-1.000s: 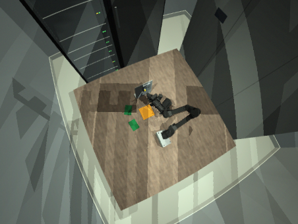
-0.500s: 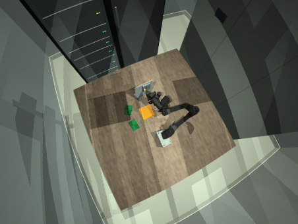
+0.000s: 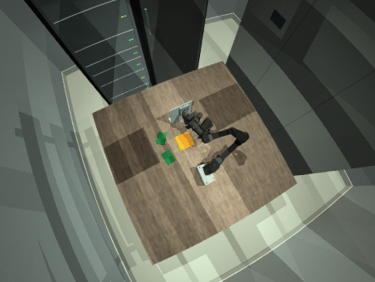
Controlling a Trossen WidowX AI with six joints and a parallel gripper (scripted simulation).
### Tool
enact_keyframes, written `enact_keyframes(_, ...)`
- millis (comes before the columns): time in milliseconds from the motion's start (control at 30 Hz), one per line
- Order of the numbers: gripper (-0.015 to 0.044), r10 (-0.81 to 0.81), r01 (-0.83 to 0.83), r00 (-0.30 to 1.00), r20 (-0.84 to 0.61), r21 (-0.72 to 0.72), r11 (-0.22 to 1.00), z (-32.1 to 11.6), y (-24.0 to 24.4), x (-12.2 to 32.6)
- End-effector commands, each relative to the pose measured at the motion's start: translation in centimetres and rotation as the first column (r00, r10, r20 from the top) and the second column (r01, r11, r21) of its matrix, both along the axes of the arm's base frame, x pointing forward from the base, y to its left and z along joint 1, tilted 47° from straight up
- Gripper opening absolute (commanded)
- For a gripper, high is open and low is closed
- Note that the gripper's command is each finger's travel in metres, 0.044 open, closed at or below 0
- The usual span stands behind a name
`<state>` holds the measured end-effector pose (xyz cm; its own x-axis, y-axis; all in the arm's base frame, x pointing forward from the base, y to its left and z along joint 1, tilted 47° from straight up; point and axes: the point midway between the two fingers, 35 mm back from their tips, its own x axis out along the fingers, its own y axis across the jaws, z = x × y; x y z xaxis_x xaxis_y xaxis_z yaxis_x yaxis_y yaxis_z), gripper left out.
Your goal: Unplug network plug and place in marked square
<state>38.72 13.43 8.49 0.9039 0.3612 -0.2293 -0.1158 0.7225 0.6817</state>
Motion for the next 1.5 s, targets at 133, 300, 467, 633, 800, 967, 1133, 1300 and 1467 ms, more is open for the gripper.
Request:
enact_keyframes(133, 0.0103, 0.005, -0.005, 1.0, 0.005, -0.005, 1.0, 0.1, 0.1, 0.2)
enact_keyframes(300, 0.0069, 0.005, -0.005, 1.0, 0.005, -0.005, 1.0, 0.1, 0.1, 0.2)
enact_keyframes(467, 0.0036, 0.005, -0.005, 1.0, 0.005, -0.005, 1.0, 0.1, 0.1, 0.2)
enact_keyframes(633, 0.0003, 0.005, -0.005, 1.0, 0.005, -0.005, 1.0, 0.1, 0.1, 0.2)
enact_keyframes(800, 0.0, 0.005, -0.005, 1.0, 0.005, -0.005, 1.0, 0.1, 0.1, 0.2)
enact_keyframes(967, 0.0, 0.005, -0.005, 1.0, 0.005, -0.005, 1.0, 0.1, 0.0, -0.1)
enact_keyframes(1133, 0.0, 0.005, -0.005, 1.0, 0.005, -0.005, 1.0, 0.1, 0.0, -0.4)
enact_keyframes(1300, 0.0, 0.005, -0.005, 1.0, 0.005, -0.005, 1.0, 0.2, -0.1, -0.7)
enact_keyframes(1467, 0.0, 0.005, -0.005, 1.0, 0.005, -0.005, 1.0, 0.2, -0.2, -1.0)
